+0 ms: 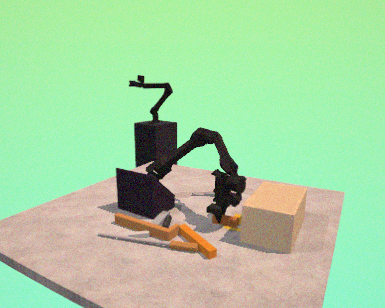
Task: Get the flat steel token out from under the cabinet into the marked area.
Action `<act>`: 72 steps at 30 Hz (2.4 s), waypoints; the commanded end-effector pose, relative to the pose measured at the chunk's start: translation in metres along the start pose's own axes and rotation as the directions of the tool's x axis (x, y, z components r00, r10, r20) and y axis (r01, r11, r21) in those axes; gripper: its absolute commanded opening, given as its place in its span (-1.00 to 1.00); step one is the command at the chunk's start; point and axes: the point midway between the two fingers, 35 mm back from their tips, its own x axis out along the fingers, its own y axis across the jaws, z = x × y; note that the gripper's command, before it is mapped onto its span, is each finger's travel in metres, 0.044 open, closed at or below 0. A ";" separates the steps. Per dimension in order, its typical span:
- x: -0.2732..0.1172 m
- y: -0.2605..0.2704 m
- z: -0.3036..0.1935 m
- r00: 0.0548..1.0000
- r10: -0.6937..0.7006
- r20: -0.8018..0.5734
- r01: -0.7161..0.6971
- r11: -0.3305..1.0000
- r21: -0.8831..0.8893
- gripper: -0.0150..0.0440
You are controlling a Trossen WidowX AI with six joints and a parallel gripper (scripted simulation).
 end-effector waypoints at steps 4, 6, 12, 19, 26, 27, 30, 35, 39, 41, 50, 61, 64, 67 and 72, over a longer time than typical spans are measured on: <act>0.001 0.000 -0.008 1.000 0.003 0.001 -0.003 1.000 -0.004 -0.49; 0.001 0.000 -0.009 1.000 0.003 0.001 -0.003 1.000 -0.004 -0.49; 0.001 0.000 -0.015 1.000 0.003 0.001 -0.003 1.000 -0.004 -0.49; 0.001 -0.001 -0.022 1.000 0.003 0.000 -0.003 1.000 -0.004 -0.49; 0.001 -0.001 -0.029 1.000 0.003 0.000 -0.003 1.000 -0.004 -0.49; 0.001 -0.001 -0.030 1.000 0.003 0.000 -0.003 1.000 -0.003 -0.49; 0.001 -0.001 -0.033 1.000 0.003 0.000 -0.003 1.000 -0.003 -0.49; 0.001 -0.001 -0.037 1.000 0.003 0.000 -0.003 1.000 -0.003 -0.49; 0.001 -0.001 -0.042 1.000 0.003 -0.001 -0.003 1.000 -0.003 -0.49; 0.001 -0.001 -0.044 1.000 0.003 -0.001 -0.003 1.000 -0.003 -0.49; 0.001 -0.002 -0.053 1.000 0.003 -0.001 -0.003 1.000 -0.002 -0.49; 0.002 -0.002 -0.065 1.000 0.003 -0.002 -0.003 1.000 -0.002 -0.49; 0.002 -0.002 -0.068 1.000 0.003 -0.002 -0.003 1.000 -0.002 -0.49; 0.002 -0.002 -0.071 1.000 0.003 -0.002 -0.003 1.000 -0.002 -0.49; 0.002 -0.003 -0.077 1.000 0.003 -0.002 -0.003 1.000 -0.001 -0.49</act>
